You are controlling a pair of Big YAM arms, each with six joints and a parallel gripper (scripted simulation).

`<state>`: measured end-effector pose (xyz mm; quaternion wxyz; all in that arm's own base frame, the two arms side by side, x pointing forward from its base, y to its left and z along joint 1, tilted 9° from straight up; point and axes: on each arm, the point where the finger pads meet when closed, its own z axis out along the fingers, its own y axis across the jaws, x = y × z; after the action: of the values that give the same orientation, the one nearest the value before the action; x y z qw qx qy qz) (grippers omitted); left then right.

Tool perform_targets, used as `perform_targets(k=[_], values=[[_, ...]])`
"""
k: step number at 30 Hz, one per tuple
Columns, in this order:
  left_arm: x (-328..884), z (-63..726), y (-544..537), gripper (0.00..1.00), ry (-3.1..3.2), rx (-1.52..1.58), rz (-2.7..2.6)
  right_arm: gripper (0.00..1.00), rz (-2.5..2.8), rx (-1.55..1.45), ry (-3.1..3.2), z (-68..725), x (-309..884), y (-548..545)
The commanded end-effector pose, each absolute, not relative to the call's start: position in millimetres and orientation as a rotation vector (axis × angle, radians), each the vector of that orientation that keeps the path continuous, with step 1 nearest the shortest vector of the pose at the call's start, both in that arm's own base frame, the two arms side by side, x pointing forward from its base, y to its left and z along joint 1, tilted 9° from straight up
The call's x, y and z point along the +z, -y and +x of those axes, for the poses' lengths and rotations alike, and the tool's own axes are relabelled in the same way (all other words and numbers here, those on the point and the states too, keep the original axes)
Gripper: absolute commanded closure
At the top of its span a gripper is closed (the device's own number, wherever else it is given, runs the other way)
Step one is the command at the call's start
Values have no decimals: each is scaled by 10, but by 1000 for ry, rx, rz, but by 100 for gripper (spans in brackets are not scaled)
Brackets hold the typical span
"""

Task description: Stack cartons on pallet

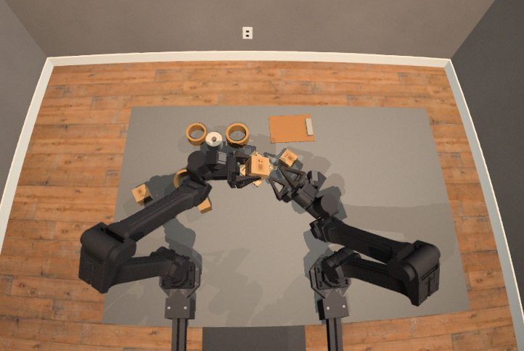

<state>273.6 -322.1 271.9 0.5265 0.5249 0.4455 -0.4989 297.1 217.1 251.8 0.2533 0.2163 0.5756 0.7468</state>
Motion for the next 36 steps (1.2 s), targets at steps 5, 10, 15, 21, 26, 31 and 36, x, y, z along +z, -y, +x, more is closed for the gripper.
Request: perform_targets(k=[5,10,15,21,26,31,36], values=[[2776,2778,3220,46,-1052,-1182,1252,0,488,1848,-1603,3164,2645,-1982],[2774,2756,3212,46,-1044,-1150,1267,0,362,1624,-1716,3326,2724,-1693],[2566,2642,3228,46,-1090,-1117,1305,0,234,1424,-1770,3461,2865,-1428],[2340,2559,3219,46,-1162,-1067,1338,0,223,1278,-1888,3561,2727,-1250],[2036,2480,3258,46,-1330,-971,1366,0,196,1073,-2031,3723,2557,-978],[1466,2296,3219,46,-1582,-871,1375,0,137,863,-2110,3871,2528,-710],[1216,2288,3273,46,-1715,-798,1368,0,91,724,-2146,3970,2515,-543]])
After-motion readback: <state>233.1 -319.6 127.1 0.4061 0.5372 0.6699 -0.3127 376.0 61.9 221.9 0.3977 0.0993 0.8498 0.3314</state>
